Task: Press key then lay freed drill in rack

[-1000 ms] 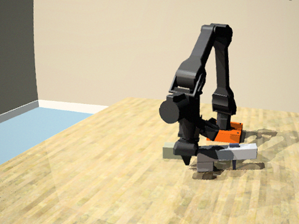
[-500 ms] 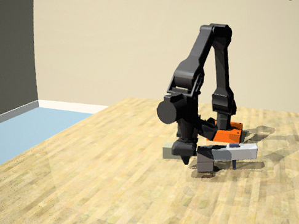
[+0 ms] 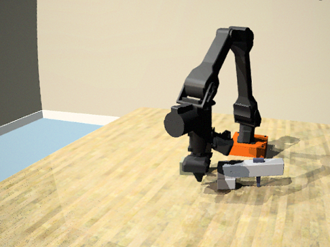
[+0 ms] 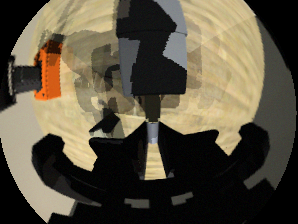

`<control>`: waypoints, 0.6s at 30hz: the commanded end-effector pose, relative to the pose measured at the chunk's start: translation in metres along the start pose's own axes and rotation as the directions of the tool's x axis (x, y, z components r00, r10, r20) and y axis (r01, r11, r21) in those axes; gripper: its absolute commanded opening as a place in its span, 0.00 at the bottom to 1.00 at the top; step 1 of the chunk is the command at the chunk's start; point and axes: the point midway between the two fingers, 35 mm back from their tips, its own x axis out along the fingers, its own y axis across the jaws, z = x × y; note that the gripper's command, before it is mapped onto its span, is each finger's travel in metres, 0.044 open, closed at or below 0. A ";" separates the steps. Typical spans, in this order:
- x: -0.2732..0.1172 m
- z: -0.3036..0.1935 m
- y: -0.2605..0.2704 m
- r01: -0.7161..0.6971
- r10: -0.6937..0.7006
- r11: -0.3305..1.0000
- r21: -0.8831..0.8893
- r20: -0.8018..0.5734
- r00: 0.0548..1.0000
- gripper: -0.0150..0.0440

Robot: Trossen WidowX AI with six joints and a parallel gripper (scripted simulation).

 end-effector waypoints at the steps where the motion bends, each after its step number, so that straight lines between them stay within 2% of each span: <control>1: -0.003 -0.008 -0.004 0.010 -0.010 1.000 -0.004 -0.010 1.000 0.25; 14: -0.003 -0.027 -0.005 0.010 -0.010 1.000 -0.004 -0.011 1.000 0.25; 18: 0.000 -0.019 -0.001 0.001 -0.001 1.000 0.000 -0.002 1.000 0.43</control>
